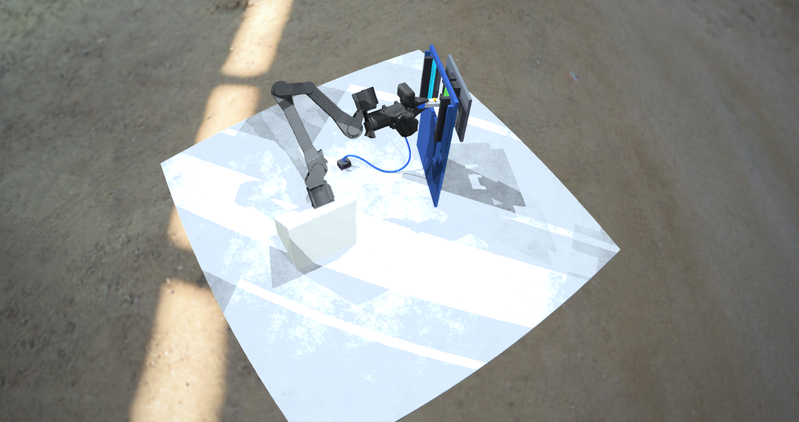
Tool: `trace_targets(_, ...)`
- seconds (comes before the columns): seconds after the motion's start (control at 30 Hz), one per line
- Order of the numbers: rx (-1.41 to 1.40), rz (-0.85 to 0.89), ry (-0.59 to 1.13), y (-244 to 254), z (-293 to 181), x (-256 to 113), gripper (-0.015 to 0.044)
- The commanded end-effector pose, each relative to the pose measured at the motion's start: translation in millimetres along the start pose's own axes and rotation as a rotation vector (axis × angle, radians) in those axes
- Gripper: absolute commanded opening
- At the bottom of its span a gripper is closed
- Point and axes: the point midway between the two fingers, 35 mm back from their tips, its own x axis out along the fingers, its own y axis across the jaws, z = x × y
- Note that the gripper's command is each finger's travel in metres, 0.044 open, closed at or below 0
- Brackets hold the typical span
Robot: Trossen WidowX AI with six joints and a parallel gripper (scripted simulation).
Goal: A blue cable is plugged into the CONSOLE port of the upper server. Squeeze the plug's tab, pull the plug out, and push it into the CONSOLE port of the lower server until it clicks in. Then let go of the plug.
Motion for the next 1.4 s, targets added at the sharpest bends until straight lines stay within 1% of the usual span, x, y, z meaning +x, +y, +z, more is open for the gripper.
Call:
trace_targets(0.0, 0.002, 0.008, -0.002, 1.9, -0.4, -0.1, 0.0000)
trace_targets(1.37, 0.002, 0.009, -0.001, -0.2, 2.5, 1.4, 0.0000)
